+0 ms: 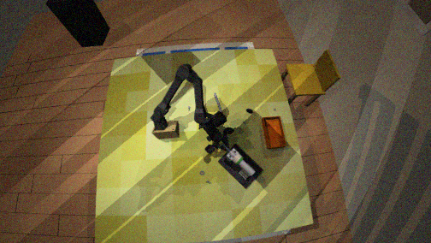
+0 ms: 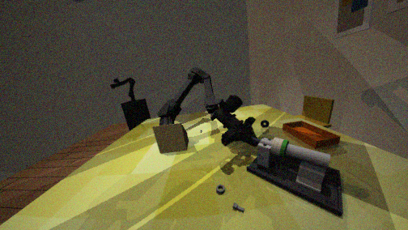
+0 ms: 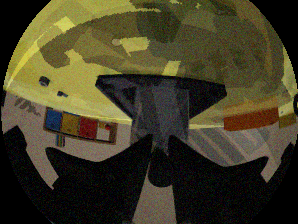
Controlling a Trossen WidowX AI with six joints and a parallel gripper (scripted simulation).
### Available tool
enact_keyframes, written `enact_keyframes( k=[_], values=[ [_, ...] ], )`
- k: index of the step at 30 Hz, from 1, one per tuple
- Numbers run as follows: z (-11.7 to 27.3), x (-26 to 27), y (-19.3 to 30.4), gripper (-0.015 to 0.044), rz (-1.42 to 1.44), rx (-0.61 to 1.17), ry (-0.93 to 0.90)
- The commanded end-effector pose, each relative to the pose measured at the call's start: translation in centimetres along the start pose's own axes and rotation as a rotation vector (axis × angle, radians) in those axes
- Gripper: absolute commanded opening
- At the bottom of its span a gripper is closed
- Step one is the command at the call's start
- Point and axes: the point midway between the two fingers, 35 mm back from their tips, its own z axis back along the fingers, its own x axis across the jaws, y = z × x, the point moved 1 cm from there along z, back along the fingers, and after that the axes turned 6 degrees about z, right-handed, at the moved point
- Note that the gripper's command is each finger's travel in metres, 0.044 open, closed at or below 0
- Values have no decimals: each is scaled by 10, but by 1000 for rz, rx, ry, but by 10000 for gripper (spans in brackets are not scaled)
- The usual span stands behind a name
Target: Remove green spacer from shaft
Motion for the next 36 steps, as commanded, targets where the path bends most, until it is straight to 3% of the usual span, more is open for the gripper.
enact_keyframes(
  k=[1,36],
  values=[
    [4,1,-3,0,-3,-3,-1],
    [11,0,-7,0,-3,-4,-1]
  ],
)
